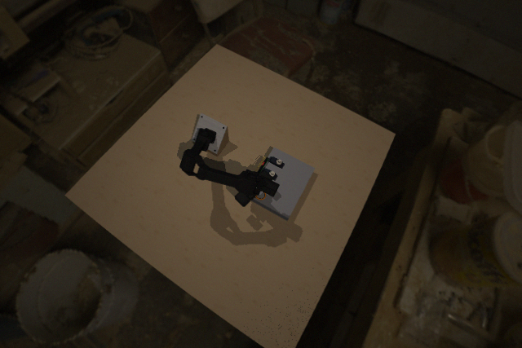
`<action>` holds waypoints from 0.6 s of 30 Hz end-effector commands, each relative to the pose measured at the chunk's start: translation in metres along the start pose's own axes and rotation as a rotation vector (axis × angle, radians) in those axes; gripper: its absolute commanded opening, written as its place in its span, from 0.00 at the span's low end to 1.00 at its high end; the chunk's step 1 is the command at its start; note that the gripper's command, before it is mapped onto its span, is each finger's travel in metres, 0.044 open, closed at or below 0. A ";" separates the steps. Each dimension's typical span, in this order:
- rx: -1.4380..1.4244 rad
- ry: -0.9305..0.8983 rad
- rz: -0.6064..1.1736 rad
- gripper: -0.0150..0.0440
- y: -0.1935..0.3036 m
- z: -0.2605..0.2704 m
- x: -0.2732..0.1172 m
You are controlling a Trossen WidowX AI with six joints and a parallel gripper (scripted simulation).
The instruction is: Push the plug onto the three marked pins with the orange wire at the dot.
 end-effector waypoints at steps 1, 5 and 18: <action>-0.013 -0.004 -0.001 0.45 -0.001 -0.002 0.005; -0.013 -0.005 -0.001 0.45 -0.001 -0.002 0.009; -0.013 -0.005 0.000 0.33 -0.001 -0.002 0.019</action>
Point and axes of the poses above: the point midway between the two fingers, 35 mm back from their tips, its own x axis out along the fingers, its own z axis across the jaws, y = z × x, the point moved 4 cm from there along -x, back along the fingers, and after that the axes turned 12 degrees about x, right-handed, at the moved point
